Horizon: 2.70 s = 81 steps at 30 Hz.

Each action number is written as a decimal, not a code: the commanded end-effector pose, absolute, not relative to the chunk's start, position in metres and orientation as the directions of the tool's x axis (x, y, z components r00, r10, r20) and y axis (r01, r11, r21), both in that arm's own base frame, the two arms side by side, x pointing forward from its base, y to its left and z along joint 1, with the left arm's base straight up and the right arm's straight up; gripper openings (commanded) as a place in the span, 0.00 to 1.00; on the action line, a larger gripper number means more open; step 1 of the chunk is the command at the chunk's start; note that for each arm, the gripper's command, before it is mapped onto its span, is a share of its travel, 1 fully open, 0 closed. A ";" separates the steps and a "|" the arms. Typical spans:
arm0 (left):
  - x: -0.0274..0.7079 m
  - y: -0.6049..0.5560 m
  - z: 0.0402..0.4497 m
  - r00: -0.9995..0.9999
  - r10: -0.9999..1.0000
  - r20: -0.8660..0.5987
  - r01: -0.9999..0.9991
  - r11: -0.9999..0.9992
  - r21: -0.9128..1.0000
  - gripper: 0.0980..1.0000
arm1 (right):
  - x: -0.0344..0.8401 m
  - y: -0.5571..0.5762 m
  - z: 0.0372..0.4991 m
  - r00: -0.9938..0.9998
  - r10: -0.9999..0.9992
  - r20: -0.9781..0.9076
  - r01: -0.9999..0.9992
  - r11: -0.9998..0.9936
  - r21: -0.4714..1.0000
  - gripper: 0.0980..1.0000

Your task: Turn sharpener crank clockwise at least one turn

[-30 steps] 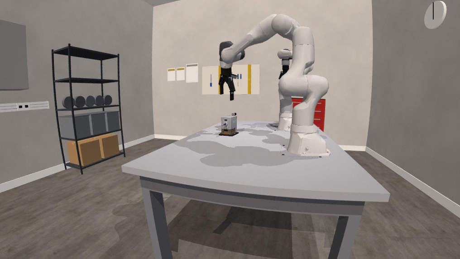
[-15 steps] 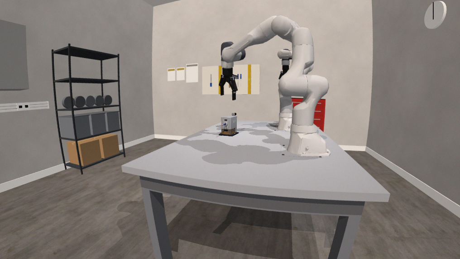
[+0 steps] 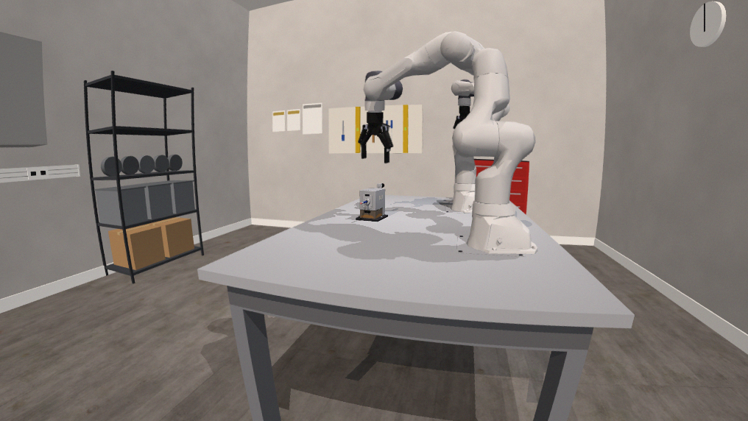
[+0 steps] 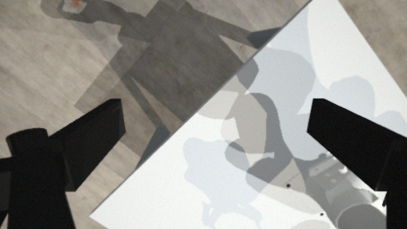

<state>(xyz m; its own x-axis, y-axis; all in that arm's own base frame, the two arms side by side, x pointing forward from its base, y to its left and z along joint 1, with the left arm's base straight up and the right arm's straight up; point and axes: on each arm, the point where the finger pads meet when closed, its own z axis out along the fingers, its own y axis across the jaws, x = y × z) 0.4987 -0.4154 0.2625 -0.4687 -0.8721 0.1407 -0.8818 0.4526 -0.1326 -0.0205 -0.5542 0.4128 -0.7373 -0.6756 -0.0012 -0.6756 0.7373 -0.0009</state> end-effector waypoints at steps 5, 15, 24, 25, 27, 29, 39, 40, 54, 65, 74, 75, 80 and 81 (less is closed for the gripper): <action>0.484 -0.422 0.253 -0.277 -0.956 0.095 -0.961 0.273 -0.051 1.00 | -0.021 -0.554 0.413 -0.734 -0.679 0.000 -0.679 0.734 0.000 1.00; 0.474 -0.432 0.244 -0.183 -0.982 0.040 -0.983 0.183 -0.016 1.00 | -0.021 -0.554 0.413 -0.734 -0.679 0.000 -0.679 0.734 0.000 1.00; 0.466 -0.438 0.237 -0.120 -0.993 0.000 -0.993 0.120 0.001 1.00 | -0.021 -0.554 0.413 -0.734 -0.679 0.000 -0.679 0.734 0.000 1.00; 0.466 -0.438 0.237 -0.120 -0.993 0.000 -0.993 0.120 0.001 1.00 | -0.021 -0.554 0.413 -0.734 -0.679 0.000 -0.679 0.734 0.000 1.00; 0.466 -0.438 0.237 -0.120 -0.993 0.000 -0.993 0.120 0.001 1.00 | -0.021 -0.554 0.413 -0.734 -0.679 0.000 -0.679 0.734 0.000 1.00; 0.466 -0.438 0.237 -0.120 -0.993 0.000 -0.993 0.120 0.001 1.00 | -0.021 -0.554 0.413 -0.734 -0.679 0.000 -0.679 0.734 0.000 1.00; 0.466 -0.438 0.237 -0.120 -0.993 0.000 -0.993 0.120 0.001 1.00 | -0.021 -0.554 0.413 -0.734 -0.679 0.000 -0.679 0.734 0.000 1.00; 0.466 -0.438 0.237 -0.120 -0.993 0.000 -0.993 0.120 0.001 1.00 | -0.021 -0.554 0.413 -0.734 -0.679 0.000 -0.679 0.734 0.000 1.00; 0.466 -0.438 0.237 -0.120 -0.993 0.000 -0.993 0.120 0.001 0.00 | -0.021 -0.554 0.413 -0.734 -0.679 0.000 -0.679 0.734 0.000 1.00; 0.466 -0.438 0.237 -0.120 -0.993 0.000 -0.993 0.120 0.001 0.00 | -0.021 -0.554 0.413 -0.734 -0.679 0.000 -0.679 0.734 0.000 1.00; 0.466 -0.438 0.237 -0.120 -0.993 0.000 -0.993 0.120 0.001 0.00 | -0.021 -0.554 0.413 -0.734 -0.679 0.000 -0.679 0.734 0.000 1.00; 0.466 -0.438 0.237 -0.120 -0.993 0.000 -0.993 0.120 0.001 0.00 | -0.021 -0.554 0.413 -0.734 -0.679 0.000 -0.679 0.734 0.000 1.00; 0.466 -0.438 0.237 -0.120 -0.993 0.000 -0.993 0.120 0.001 0.00 | -0.021 -0.554 0.413 -0.734 -0.679 0.000 -0.679 0.734 0.000 1.00; 0.466 -0.438 0.237 -0.120 -0.993 0.000 -0.993 0.120 0.001 0.00 | -0.021 -0.554 0.413 -0.734 -0.679 0.000 -0.679 0.734 0.000 1.00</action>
<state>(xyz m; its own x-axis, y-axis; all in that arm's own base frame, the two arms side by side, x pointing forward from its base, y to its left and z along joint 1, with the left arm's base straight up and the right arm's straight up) 0.4669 -0.4372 0.2375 -0.1244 -0.9922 0.0002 -0.9922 0.1244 -0.0022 -0.0205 -0.5542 0.4128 -0.7373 -0.6756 -0.0012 -0.6756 0.7373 -0.0010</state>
